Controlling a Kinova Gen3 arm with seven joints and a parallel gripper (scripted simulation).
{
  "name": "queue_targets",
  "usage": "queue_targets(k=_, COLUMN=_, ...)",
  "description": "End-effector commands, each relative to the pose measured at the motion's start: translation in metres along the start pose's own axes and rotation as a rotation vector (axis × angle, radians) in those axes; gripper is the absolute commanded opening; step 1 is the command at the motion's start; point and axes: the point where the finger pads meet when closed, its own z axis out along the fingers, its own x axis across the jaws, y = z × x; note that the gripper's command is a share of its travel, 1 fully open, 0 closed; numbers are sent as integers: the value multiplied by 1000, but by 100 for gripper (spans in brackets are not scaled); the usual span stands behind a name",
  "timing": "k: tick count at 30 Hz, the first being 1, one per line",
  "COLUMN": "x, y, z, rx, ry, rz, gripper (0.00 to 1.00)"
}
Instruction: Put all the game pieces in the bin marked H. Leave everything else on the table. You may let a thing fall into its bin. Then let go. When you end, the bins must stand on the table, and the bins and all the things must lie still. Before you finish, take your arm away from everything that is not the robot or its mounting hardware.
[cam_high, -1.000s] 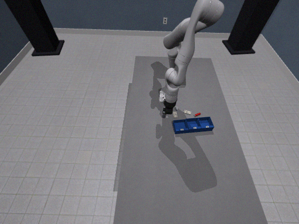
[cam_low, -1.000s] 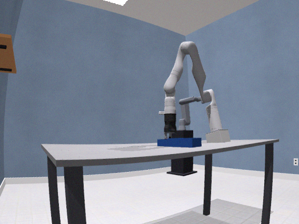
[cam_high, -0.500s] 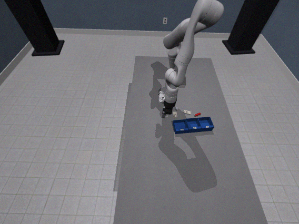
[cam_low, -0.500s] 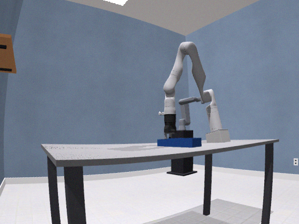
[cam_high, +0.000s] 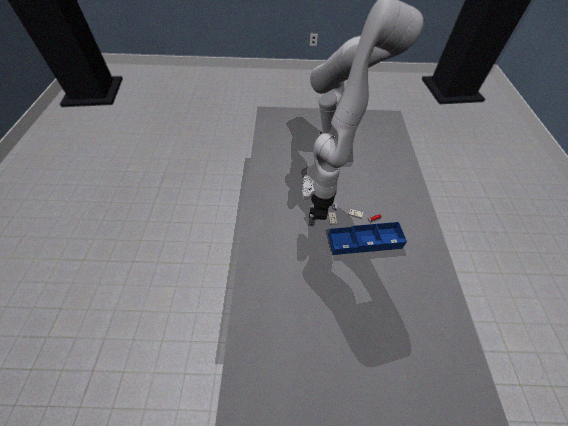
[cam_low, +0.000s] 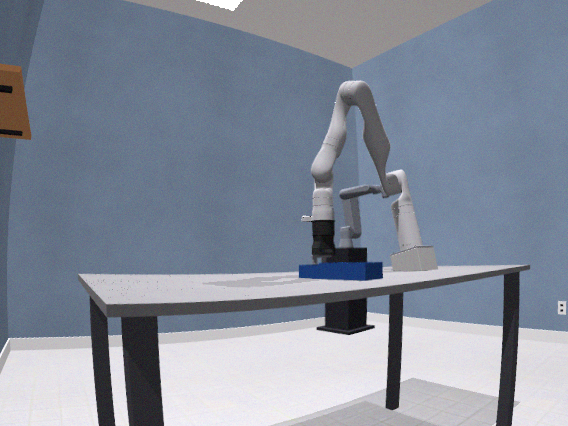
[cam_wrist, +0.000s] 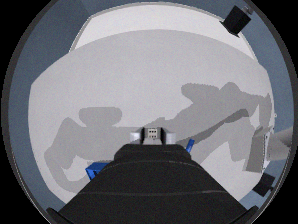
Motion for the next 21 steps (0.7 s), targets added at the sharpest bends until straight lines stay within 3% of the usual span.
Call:
queue_targets(k=1, x=0, y=-2, z=2, rx=1, ry=1, rz=-4, gripper=64)
queue_targets(k=12, x=0, y=-2, z=1, rx=0, ry=1, rz=2, gripper=64)
queue_targets(k=13, x=0, y=-2, z=1, rx=0, ry=1, rz=2, gripper=34)
queue_targets(k=21, x=0, y=-2, z=1, rx=0, ry=1, rz=2, gripper=34)
